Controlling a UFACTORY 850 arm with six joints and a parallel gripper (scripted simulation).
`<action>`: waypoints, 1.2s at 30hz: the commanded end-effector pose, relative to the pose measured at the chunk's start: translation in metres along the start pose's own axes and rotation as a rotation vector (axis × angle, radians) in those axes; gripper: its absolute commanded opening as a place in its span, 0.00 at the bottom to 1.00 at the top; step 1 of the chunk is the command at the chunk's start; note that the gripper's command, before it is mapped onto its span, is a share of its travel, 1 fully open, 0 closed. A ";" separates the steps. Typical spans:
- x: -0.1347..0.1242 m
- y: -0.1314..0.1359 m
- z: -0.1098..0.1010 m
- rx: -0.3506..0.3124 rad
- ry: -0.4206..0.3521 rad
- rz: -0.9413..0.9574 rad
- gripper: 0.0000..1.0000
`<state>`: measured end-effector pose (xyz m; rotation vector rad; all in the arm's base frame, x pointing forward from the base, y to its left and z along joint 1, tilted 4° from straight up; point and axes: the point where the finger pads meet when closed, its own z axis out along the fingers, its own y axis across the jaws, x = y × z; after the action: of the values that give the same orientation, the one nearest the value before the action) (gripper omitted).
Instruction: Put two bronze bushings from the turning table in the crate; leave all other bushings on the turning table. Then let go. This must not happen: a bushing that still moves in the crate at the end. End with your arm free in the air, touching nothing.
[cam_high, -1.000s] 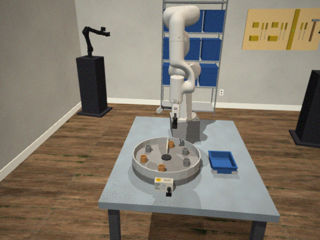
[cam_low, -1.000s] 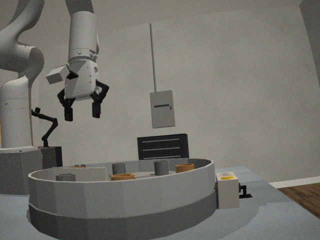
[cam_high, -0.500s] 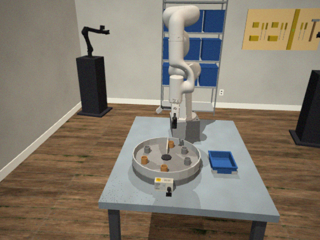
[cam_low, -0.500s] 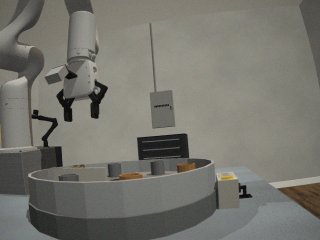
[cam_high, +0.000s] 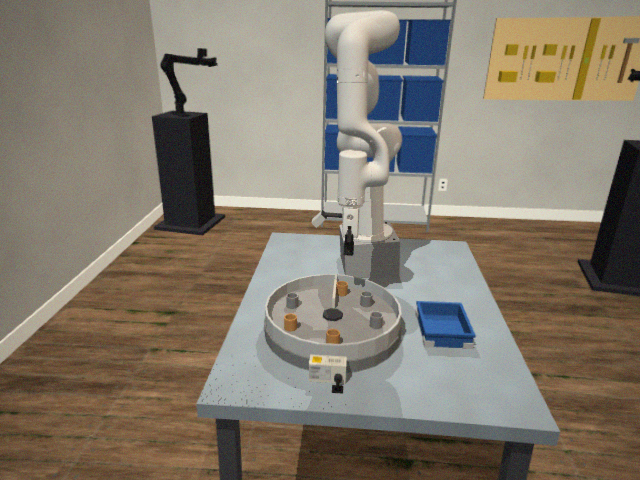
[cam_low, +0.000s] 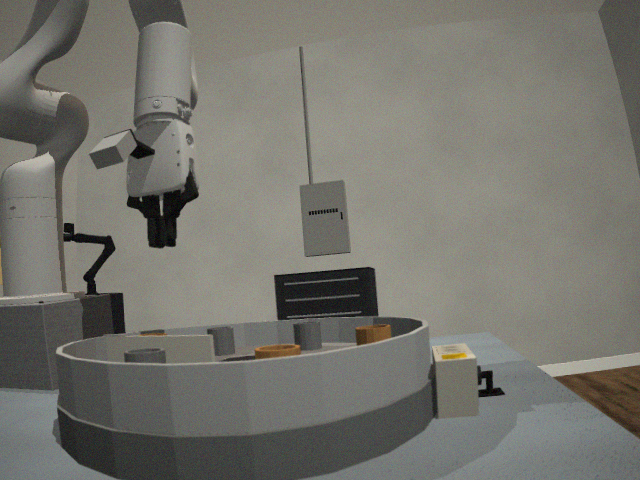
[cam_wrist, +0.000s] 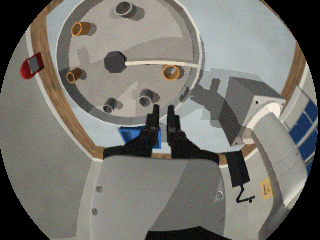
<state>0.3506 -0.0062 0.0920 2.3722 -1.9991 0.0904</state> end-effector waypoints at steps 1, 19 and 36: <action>0.000 -0.001 0.000 0.001 0.000 0.000 0.12; 0.000 -0.001 0.000 0.001 0.000 0.000 0.15; 0.000 -0.001 0.000 0.001 0.000 0.000 0.15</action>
<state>0.3506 -0.0062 0.0920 2.3722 -1.9991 0.0904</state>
